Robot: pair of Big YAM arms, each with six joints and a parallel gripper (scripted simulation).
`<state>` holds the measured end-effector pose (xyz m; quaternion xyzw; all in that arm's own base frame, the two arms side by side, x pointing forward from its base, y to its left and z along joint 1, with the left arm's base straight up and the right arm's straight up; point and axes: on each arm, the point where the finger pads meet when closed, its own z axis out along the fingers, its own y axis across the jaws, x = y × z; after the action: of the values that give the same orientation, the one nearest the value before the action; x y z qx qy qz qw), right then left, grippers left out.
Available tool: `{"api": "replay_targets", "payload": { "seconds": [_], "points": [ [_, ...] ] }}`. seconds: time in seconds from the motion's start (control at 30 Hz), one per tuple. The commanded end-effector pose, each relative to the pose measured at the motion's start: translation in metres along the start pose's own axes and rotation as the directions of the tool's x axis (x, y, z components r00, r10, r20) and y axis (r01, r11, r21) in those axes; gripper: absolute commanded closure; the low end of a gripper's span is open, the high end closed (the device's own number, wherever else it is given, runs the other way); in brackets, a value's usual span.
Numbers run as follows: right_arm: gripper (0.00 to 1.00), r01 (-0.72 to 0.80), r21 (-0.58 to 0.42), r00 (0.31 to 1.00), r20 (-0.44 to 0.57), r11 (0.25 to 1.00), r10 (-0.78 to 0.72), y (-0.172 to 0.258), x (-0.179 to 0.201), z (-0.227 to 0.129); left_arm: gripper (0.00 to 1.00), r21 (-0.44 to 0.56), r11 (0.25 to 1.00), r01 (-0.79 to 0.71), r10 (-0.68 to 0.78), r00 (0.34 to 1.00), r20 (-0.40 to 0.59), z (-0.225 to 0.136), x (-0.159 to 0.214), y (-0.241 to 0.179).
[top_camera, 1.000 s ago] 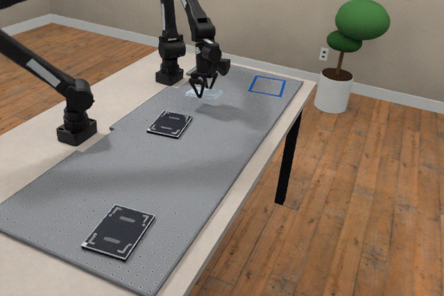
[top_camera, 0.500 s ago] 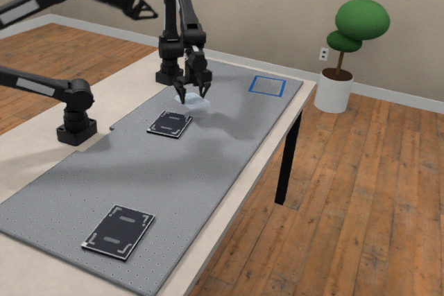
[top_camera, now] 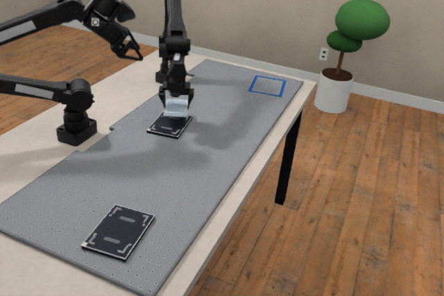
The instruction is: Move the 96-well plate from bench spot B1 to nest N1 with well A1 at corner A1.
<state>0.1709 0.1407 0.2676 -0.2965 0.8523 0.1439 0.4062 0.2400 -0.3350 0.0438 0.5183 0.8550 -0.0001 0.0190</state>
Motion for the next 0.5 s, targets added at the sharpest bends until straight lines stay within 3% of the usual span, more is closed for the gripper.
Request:
{"api": "replay_targets", "payload": {
  "seconds": [0.0, 0.47],
  "points": [
    [0.0, -0.001, 0.006, 0.999, -0.037, 1.0, 0.001, -0.005, 0.012, 0.004, 0.19, 0.002, 0.964, -0.267, 0.267, 0.964, 0.017, -0.016, -0.047, -0.016],
    [0.0, -0.001, 0.005, 1.0, 0.003, 1.0, 0.001, -0.005, -0.003, -0.005, 0.19, -0.001, 0.957, -0.291, 0.291, 0.957, 0.015, -0.021, -0.055, -0.018]
  ]
}}
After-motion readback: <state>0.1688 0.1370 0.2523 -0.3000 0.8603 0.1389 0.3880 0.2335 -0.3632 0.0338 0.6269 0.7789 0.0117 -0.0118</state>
